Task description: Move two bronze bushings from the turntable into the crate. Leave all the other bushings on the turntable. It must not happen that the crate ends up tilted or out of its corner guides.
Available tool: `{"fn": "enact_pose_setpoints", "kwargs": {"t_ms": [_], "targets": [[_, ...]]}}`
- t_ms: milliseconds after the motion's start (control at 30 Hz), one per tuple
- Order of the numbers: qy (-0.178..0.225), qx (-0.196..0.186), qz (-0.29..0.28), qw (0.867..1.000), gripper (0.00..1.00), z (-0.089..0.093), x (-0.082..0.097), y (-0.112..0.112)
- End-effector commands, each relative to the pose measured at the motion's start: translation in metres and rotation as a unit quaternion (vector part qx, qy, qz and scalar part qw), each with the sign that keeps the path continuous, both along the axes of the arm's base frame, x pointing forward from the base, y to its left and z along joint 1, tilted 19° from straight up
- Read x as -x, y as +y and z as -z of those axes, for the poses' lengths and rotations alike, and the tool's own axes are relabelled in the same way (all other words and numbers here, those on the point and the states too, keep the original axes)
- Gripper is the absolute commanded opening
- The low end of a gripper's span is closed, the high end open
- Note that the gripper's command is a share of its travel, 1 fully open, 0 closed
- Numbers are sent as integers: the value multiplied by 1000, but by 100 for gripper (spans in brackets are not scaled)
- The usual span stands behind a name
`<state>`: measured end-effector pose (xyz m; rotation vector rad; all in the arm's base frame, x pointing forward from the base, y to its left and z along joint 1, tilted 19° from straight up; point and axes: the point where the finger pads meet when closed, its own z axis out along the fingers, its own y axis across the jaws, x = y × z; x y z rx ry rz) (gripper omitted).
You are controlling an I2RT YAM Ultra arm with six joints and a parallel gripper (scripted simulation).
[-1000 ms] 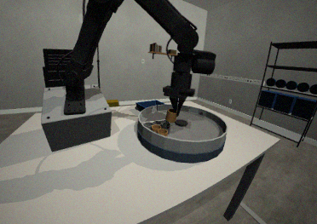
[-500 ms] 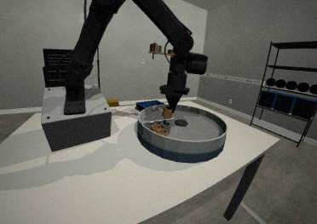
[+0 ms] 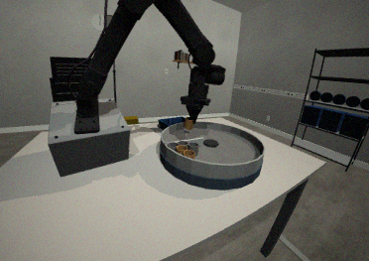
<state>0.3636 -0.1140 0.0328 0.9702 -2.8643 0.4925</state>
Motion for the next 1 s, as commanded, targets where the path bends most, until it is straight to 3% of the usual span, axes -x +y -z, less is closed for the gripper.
{"fn": "enact_pose_setpoints", "kwargs": {"t_ms": [0,167,233,567,733,800,967], "targets": [[-25,2,33,999,0,0,-22,33],[-34,1,56,998,0,16,-39,84],[-34,1,56,998,0,16,-39,84],[-47,-8,98,994,0,48,-71,182],[-52,-9,113,992,0,59,-82,215],[-52,-9,113,992,0,59,-82,215],[-56,-10,125,991,0,66,-91,240]]}}
